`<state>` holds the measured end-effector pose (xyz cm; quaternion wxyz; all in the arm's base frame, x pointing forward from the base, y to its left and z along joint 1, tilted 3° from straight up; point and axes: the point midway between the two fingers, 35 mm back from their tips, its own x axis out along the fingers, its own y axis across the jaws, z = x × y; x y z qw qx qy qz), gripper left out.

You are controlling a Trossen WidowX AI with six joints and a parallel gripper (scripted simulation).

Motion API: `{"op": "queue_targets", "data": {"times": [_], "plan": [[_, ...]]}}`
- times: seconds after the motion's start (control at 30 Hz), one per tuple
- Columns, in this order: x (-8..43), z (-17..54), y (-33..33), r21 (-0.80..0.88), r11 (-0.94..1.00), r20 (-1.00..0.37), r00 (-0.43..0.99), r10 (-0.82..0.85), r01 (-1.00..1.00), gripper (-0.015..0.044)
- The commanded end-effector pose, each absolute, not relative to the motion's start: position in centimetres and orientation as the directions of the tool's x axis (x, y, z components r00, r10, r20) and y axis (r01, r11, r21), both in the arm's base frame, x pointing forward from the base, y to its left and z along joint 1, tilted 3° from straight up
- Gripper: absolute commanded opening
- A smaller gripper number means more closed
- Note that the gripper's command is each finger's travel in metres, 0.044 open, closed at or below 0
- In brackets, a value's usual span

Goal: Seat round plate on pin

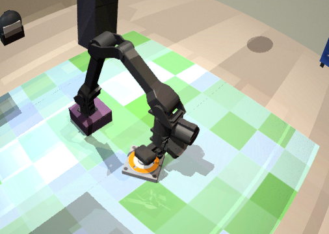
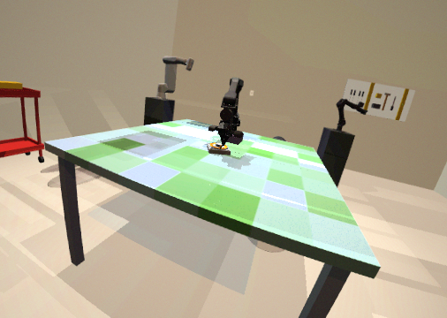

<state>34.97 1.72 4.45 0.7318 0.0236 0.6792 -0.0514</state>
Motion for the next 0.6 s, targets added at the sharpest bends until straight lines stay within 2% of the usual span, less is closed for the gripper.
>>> {"op": "queue_targets", "data": {"times": [0.0, 0.3, 0.57], "plan": [[35.1, 4.3, 1.5, -0.038, 0.994, -0.997, 0.068, -0.045, 0.104, 0.0], [34.6, 8.5, 1.8, -0.038, 0.994, -0.997, 0.068, -0.045, 0.104, 0.0], [34.8, 7.8, 1.8, -0.036, 0.994, -0.997, 0.068, -0.043, 0.103, 0.0]]}}
